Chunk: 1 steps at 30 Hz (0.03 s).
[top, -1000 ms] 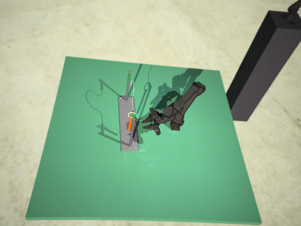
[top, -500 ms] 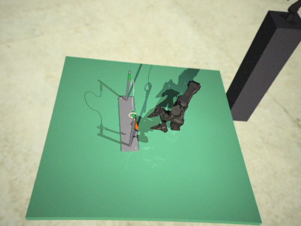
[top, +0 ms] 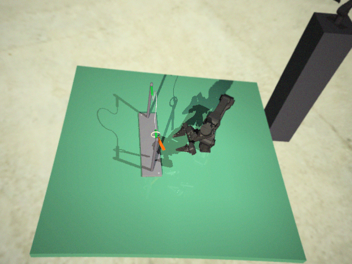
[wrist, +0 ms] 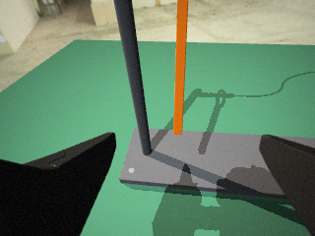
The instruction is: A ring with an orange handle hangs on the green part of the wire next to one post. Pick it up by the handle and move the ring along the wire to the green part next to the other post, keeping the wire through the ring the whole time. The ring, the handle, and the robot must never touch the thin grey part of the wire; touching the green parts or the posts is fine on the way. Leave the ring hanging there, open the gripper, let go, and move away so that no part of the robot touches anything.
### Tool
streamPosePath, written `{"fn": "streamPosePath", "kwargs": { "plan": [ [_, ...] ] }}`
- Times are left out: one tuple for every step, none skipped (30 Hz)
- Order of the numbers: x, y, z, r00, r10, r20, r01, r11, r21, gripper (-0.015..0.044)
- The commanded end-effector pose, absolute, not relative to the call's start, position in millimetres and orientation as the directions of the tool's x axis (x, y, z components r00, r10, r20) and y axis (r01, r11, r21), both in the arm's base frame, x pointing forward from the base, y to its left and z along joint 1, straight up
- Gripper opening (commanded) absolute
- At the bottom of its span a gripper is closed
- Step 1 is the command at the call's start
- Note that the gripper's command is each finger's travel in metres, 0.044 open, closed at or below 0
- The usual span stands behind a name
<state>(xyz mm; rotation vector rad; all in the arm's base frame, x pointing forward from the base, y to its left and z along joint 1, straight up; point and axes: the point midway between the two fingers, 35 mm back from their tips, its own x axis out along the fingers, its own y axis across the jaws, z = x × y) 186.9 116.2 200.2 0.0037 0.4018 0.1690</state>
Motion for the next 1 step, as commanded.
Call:
{"fn": "streamPosePath", "kwargs": {
  "plan": [
    [187.0, 115.2, 200.2, 0.908, 0.159, -0.388, -0.156, 0.987, 0.039, 0.0440]
  ]
}}
